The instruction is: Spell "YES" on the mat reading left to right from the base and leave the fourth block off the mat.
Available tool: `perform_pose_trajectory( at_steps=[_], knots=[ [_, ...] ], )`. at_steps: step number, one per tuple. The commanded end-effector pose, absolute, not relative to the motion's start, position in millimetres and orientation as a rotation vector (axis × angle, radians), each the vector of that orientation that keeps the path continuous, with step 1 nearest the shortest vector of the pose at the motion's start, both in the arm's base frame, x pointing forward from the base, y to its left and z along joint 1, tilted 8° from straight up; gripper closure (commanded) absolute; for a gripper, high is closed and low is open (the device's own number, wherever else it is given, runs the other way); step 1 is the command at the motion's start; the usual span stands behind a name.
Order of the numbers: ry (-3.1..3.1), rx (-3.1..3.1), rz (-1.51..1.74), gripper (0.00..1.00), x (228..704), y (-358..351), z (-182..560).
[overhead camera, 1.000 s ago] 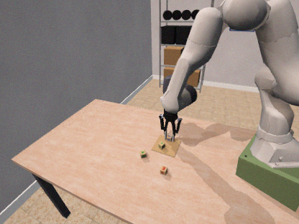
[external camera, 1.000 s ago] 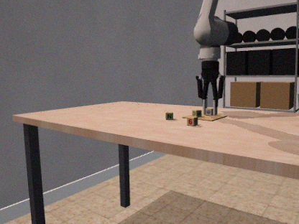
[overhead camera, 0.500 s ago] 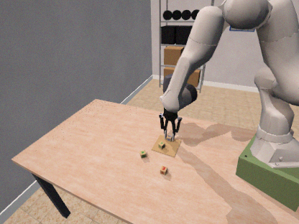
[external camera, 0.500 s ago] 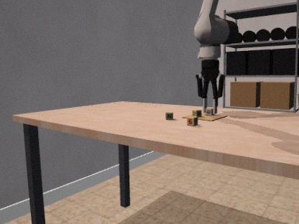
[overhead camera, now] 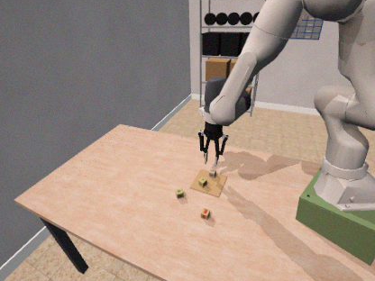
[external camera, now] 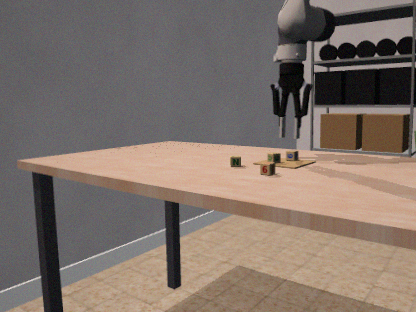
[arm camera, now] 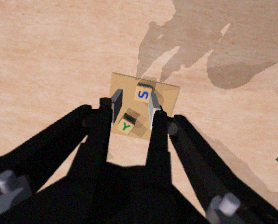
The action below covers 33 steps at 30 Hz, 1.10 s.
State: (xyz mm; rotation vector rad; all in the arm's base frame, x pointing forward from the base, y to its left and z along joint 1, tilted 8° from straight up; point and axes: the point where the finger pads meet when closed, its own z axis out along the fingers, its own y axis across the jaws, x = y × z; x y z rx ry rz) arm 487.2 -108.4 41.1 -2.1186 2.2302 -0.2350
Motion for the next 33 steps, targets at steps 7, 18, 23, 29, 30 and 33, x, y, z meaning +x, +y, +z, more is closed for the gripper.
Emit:
perform_pose_trajectory(
  at_steps=[7, 18, 23, 29, 30, 33],
  knots=[
    [2.310, -2.059, -0.203, 0.72, 476, -105, 61],
    [2.310, -2.059, -0.203, 0.00, 476, -104, 63],
    [2.310, -2.059, -0.203, 0.00, 476, -104, 63],
    [2.310, -2.059, -0.203, 0.00, 476, -104, 63],
    [2.310, -2.059, -0.203, 0.00, 476, -104, 63],
    [2.277, -2.099, -0.204, 0.00, 477, -103, 63]
  ],
)
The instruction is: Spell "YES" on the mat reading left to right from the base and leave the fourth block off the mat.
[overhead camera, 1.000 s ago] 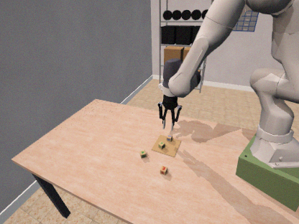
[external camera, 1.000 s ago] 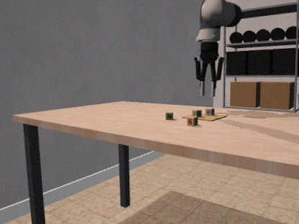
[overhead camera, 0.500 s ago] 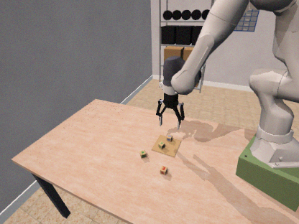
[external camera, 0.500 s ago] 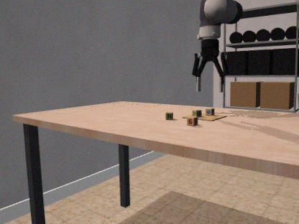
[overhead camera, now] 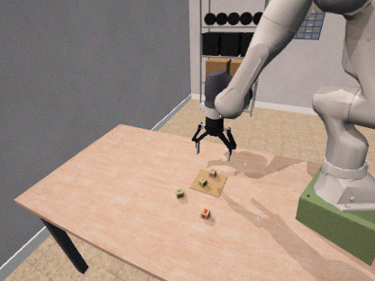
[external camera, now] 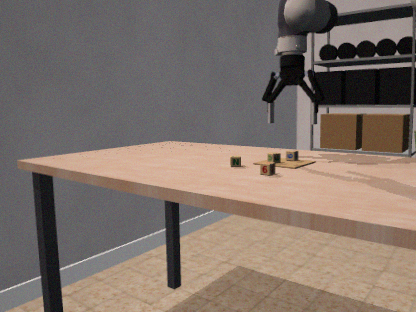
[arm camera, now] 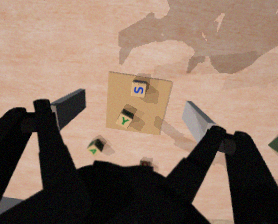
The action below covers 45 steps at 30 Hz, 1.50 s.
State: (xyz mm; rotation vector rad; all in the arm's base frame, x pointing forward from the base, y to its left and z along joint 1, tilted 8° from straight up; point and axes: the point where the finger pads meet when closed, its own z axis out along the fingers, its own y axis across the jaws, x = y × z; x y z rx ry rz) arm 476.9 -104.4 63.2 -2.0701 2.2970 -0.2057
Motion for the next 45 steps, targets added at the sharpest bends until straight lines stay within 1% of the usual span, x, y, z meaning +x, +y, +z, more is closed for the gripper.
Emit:
perform_pose_trajectory(
  at_steps=[1, 13, 45],
  knots=[
    [2.210, -2.175, -0.206, 0.00, 479, -99, 62],
    [1.954, -2.429, -0.212, 0.00, 486, -85, 62],
    [1.353, -2.843, -0.215, 0.00, 498, -56, 60]
  ],
)
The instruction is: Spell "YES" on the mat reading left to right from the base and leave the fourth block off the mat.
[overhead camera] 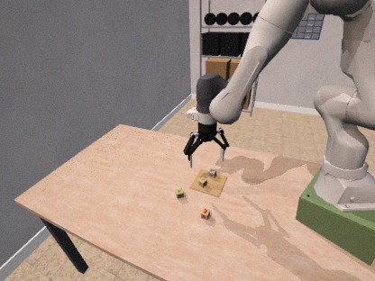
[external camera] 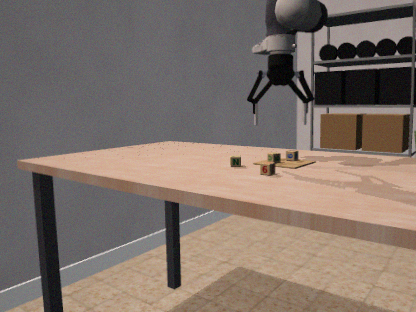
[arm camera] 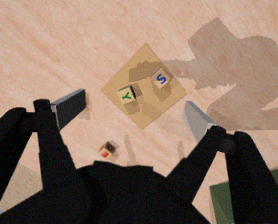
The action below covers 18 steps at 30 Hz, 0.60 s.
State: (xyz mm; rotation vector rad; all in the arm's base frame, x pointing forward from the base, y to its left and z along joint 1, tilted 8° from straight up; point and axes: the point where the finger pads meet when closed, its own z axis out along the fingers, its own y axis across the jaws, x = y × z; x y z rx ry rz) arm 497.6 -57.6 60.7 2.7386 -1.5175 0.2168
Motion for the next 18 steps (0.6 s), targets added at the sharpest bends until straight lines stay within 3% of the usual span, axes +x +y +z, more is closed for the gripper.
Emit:
perform_pose_trajectory(
  at_steps=[1, 18],
  knots=[
    [-1.318, 2.826, 0.213, 0.00, 499, -55, 60],
    [-0.950, 2.954, 0.208, 0.00, 505, -38, 59]
  ],
)
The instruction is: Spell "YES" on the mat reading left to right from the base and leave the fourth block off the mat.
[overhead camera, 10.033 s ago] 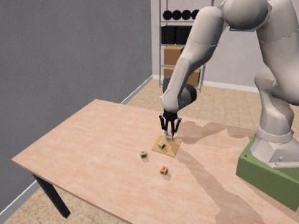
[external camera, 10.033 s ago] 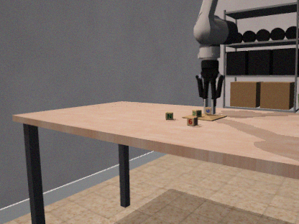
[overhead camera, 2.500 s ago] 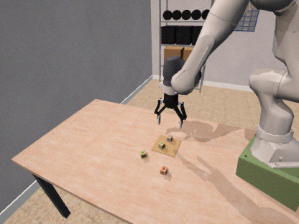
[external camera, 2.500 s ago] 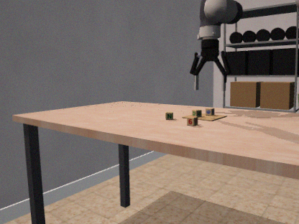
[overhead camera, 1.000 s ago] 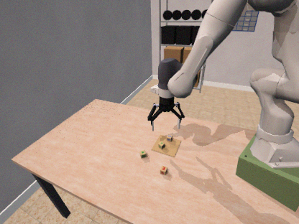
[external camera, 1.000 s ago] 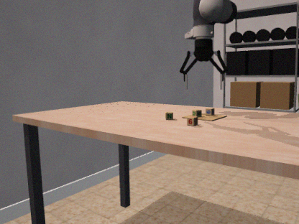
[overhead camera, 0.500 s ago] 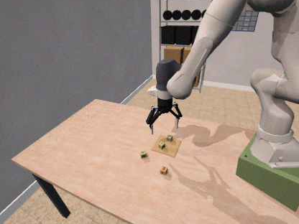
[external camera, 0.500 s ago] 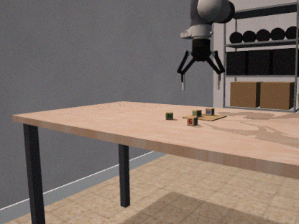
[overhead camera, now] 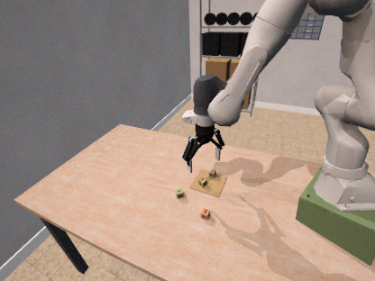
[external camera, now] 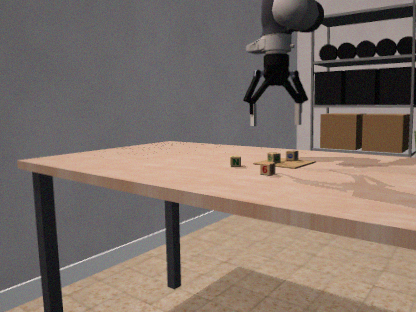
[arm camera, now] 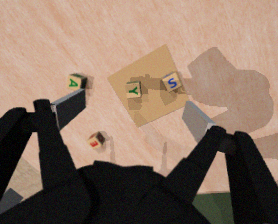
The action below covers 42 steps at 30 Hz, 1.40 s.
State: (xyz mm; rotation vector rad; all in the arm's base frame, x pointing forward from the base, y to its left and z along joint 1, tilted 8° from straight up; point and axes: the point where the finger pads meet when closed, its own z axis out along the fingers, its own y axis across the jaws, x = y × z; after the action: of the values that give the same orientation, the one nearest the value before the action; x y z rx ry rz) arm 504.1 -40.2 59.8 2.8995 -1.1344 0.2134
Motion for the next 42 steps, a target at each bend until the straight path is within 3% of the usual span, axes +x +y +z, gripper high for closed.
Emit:
perform_pose_trajectory(
  at_steps=[1, 10, 11, 42],
  knots=[
    [-0.927, 2.960, 0.207, 0.00, 505.0, -37.2, 59.4],
    [-0.786, 2.995, 0.204, 0.00, 507.1, -30.9, 59.1],
    [-0.786, 2.995, 0.204, 0.60, 507.1, -30.9, 59.1],
    [-0.786, 2.995, 0.204, 0.60, 507.1, -30.9, 59.1]
  ],
)
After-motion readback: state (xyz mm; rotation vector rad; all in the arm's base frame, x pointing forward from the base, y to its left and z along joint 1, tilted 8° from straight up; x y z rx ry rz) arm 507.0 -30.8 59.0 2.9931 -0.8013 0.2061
